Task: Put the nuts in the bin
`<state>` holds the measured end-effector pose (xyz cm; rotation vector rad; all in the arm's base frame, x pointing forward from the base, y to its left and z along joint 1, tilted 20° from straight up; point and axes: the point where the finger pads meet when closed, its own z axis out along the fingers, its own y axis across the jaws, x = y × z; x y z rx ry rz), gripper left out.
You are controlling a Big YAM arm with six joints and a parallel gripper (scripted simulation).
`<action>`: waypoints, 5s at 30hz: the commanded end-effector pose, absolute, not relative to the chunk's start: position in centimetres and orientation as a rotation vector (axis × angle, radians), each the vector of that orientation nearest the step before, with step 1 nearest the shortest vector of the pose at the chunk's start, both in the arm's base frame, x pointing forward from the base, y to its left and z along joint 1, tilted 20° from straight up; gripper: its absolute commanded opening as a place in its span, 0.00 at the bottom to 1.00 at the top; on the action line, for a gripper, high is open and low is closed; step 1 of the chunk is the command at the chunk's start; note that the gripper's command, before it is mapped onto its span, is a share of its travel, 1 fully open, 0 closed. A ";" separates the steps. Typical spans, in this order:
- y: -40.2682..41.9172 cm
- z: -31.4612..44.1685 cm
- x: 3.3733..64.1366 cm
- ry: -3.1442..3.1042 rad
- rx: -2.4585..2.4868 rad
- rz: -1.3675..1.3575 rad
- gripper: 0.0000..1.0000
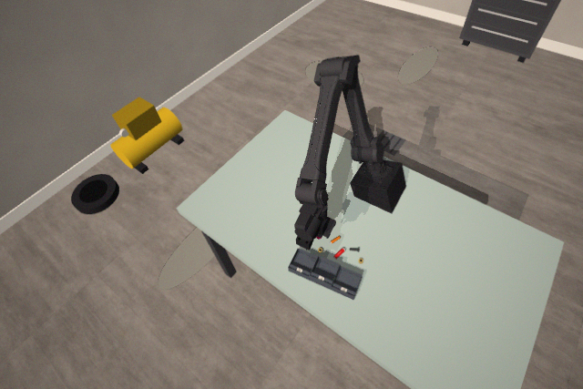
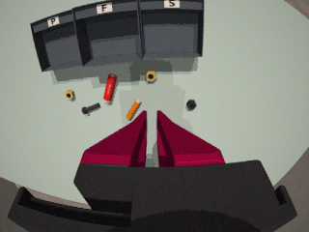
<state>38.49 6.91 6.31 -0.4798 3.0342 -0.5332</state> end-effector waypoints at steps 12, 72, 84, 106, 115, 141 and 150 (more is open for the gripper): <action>4.4 1.7 48.9 2.974 -0.540 -0.518 0.08; 2.6 -3.5 47.7 3.005 -0.555 -0.526 0.08; 2.1 -3.1 48.2 2.976 -0.541 -0.521 0.08; 1.9 -3.3 48.0 2.979 -0.542 -0.522 0.08; 1.9 -3.2 48.1 2.976 -0.541 -0.522 0.08; 3.9 -1.2 48.9 2.956 -0.549 -0.515 0.08; 4.3 0.0 48.9 2.955 -0.546 -0.514 0.08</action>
